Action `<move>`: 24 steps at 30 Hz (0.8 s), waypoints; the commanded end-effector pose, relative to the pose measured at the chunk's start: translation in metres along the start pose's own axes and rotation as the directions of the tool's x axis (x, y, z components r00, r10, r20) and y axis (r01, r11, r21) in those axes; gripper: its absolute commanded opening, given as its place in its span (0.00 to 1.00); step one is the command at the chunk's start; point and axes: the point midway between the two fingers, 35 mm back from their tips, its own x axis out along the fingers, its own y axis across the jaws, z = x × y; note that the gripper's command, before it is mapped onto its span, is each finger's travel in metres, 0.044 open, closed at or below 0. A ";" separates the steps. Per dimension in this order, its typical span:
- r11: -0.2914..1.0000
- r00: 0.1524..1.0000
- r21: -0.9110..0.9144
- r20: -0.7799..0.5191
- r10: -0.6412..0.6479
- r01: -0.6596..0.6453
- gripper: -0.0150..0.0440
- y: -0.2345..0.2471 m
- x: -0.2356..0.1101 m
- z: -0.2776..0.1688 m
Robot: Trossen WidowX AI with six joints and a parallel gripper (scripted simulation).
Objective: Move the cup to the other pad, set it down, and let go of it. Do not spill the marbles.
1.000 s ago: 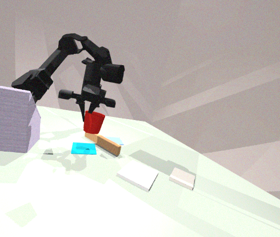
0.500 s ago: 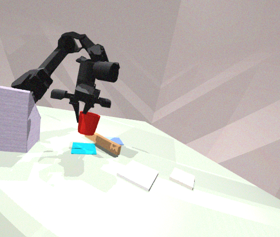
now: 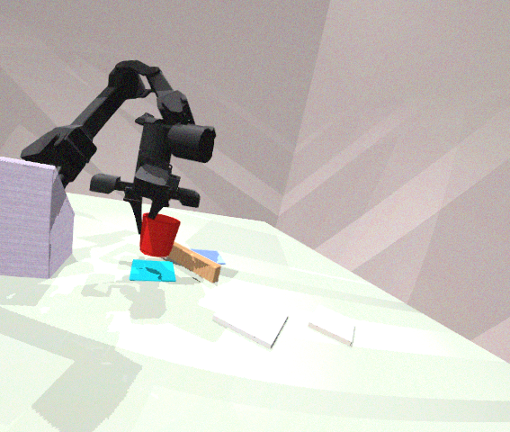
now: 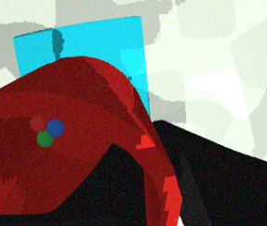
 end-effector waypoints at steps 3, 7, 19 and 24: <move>1.000 1.000 0.005 -0.003 0.002 -0.002 0.25 0.000 0.008 0.000; 1.000 1.000 0.005 -0.003 0.002 -0.002 0.25 0.000 0.014 0.000; 1.000 1.000 0.005 -0.004 0.002 -0.002 0.25 -0.002 0.029 0.000; 1.000 1.000 0.005 -0.005 0.002 -0.002 0.25 -0.003 0.036 0.000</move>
